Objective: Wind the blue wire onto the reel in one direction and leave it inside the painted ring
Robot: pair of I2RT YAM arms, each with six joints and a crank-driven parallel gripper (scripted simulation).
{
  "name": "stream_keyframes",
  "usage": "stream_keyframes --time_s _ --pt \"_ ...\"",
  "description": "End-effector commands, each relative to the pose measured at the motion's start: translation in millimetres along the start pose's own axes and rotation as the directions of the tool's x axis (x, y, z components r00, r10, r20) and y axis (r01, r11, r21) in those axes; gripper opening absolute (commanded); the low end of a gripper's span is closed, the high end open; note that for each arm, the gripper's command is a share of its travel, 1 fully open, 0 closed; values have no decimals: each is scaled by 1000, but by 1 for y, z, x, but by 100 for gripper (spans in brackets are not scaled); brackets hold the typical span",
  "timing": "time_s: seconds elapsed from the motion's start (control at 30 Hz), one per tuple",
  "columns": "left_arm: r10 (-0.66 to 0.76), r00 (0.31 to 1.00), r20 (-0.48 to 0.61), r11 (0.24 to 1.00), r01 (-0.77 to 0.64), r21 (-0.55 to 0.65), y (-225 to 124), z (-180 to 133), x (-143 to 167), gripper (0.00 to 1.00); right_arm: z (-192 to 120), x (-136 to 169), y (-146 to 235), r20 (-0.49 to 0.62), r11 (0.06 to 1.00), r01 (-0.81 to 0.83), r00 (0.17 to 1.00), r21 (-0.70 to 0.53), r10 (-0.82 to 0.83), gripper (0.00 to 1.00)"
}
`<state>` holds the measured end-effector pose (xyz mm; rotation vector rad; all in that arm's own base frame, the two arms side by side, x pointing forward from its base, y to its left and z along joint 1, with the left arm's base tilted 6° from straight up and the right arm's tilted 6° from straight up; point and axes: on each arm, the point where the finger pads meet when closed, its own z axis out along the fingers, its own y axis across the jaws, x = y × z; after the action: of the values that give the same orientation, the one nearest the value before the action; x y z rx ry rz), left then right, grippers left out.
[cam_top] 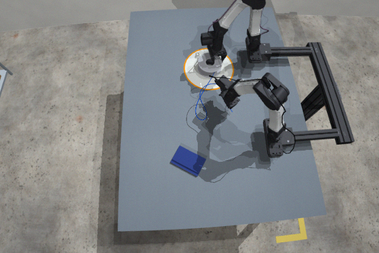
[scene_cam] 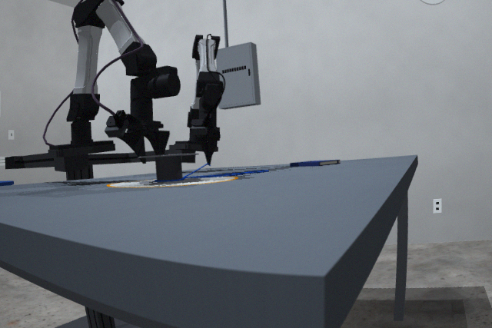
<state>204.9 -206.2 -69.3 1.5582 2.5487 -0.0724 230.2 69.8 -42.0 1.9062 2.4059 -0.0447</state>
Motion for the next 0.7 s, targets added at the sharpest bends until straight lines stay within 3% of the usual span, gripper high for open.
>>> stream_keyframes --time_s 0.0,0.17,0.3,0.4,0.67 --pt "5 1000 20 1000 -5 -13 1 -2 -7 0 1 -5 9 11 999 42 999 -25 -41 50" --pt "5 1000 17 1000 -5 -13 1 -2 -7 0 1 -12 10 13 990 137 991 -23 -136 50" --pt "2 1000 7 1000 -2 -16 1 -2 -7 0 1 -27 12 18 934 358 934 -20 -357 50" --pt "0 1000 -8 1000 0 -20 0 -2 -7 0 1 -42 18 22 820 571 821 -15 -571 50" --pt "-60 995 -74 997 57 -42 2 -5 -11 0 -1 -71 62 30 504 864 504 4 -863 50"
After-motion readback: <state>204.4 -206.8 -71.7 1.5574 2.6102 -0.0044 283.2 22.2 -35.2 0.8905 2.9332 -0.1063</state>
